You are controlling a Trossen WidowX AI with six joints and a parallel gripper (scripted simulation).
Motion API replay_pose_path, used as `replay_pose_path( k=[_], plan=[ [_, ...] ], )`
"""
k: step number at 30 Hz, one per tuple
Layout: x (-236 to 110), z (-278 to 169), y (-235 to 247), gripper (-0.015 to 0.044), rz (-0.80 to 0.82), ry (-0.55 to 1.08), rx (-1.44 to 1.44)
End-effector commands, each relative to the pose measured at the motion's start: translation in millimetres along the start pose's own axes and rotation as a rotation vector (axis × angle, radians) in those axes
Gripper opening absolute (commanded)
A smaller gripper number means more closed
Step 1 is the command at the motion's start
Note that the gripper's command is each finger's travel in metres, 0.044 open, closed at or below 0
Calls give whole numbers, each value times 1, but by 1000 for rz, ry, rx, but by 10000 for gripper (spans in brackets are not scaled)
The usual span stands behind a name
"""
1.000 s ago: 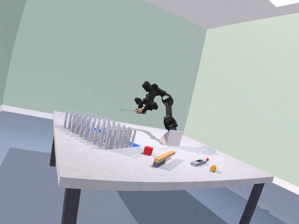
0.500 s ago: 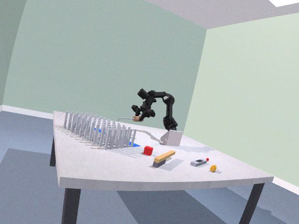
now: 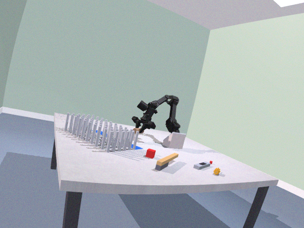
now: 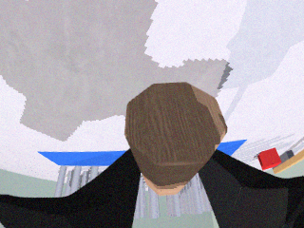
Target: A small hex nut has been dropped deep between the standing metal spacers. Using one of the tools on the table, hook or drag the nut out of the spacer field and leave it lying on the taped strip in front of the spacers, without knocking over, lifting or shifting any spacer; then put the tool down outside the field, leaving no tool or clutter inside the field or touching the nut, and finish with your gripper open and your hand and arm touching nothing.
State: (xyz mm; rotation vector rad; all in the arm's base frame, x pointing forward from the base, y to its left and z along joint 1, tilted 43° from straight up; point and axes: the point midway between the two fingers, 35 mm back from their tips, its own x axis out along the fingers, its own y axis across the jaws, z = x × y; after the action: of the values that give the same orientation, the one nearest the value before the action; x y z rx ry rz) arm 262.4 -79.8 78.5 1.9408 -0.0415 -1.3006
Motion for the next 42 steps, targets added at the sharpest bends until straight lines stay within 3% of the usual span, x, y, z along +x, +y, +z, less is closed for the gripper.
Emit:
replay_pose_path(
  k=[1,42],
  plan=[
    [12,13,-2,0,3,9,-10],
    [27,9,-2,0,12,11,-13]
  ],
)
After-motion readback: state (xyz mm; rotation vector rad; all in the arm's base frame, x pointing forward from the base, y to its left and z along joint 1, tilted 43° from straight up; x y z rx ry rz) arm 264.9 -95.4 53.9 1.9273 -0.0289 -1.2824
